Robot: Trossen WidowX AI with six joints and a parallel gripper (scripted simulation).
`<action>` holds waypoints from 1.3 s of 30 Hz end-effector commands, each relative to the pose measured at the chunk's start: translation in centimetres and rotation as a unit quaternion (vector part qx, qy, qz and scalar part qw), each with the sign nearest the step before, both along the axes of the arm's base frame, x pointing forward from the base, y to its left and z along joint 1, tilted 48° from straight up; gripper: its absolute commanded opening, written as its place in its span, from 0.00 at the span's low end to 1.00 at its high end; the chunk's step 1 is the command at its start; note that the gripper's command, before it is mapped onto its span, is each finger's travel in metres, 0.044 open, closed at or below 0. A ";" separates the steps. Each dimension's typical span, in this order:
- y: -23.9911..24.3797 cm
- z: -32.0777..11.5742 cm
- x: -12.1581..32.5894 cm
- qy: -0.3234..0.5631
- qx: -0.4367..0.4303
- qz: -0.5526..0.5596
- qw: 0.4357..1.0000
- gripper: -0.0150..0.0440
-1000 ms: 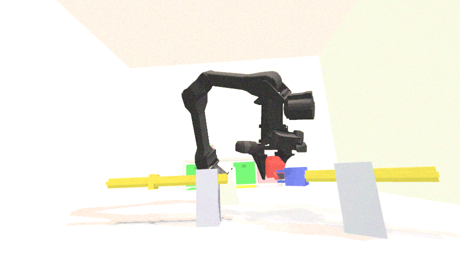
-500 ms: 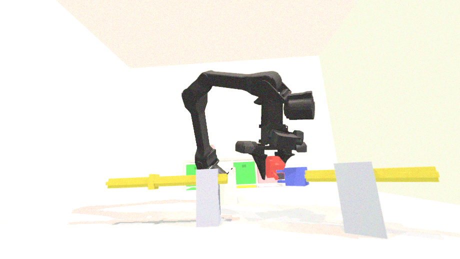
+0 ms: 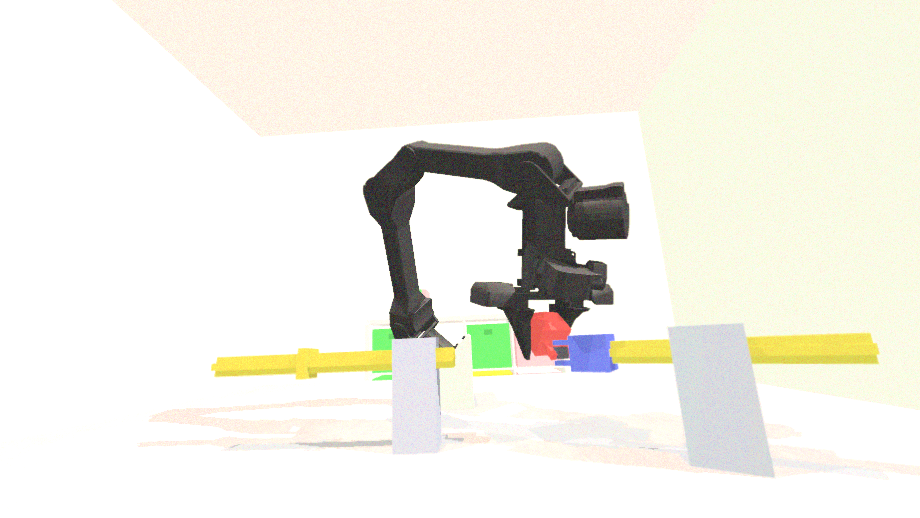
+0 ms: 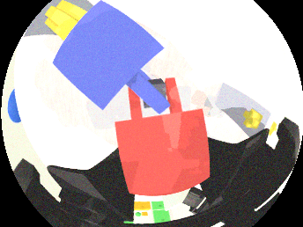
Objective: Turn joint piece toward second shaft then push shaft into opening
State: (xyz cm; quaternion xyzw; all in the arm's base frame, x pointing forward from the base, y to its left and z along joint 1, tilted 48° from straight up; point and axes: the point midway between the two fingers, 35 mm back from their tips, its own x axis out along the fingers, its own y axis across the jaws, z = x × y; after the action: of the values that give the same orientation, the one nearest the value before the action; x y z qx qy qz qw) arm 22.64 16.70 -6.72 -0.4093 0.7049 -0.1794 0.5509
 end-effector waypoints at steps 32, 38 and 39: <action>-2.4 0.7 1.1 0.117 0.060 0.280 0.951 0.25; -2.7 0.8 1.5 0.141 0.077 0.324 0.932 0.25; -2.8 0.8 1.6 0.145 0.080 0.331 0.929 0.25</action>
State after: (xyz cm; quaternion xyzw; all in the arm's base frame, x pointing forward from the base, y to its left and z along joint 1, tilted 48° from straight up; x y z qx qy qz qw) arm 24.04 14.07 -5.97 -0.5885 0.6201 0.1084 0.5074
